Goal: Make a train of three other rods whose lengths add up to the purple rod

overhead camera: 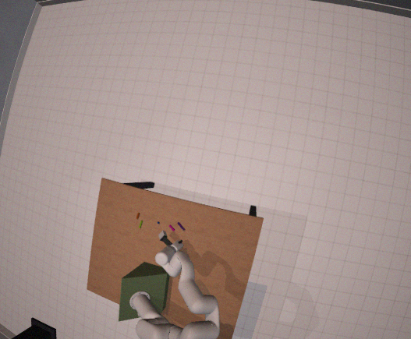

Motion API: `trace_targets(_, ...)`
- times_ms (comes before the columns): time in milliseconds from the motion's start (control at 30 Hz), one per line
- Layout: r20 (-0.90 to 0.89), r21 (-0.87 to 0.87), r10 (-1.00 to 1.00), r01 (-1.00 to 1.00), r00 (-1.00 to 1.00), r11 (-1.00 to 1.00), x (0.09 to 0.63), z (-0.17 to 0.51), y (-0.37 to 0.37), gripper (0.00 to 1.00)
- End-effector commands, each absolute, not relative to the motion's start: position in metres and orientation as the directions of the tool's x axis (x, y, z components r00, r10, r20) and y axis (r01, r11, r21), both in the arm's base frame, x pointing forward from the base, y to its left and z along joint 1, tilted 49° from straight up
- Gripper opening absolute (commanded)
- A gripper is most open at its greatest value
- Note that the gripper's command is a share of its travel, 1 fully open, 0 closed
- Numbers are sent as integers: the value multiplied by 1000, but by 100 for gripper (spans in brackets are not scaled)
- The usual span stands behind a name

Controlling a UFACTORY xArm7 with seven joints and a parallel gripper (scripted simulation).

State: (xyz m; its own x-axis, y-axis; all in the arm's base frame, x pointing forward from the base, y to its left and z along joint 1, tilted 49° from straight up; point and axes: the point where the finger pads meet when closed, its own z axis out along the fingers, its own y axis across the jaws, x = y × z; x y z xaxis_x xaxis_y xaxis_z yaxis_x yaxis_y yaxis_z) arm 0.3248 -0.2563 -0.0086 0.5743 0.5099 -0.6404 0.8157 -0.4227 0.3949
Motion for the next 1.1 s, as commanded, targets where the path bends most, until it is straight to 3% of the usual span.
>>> trace_targets(0,-639,396,512,816,574,-421,326,-8,-255,4)
trace_targets(667,-639,396,512,816,574,-421,327,-4,-250,4)
trace_targets(1067,-639,396,512,816,574,-421,332,48,-191,4)
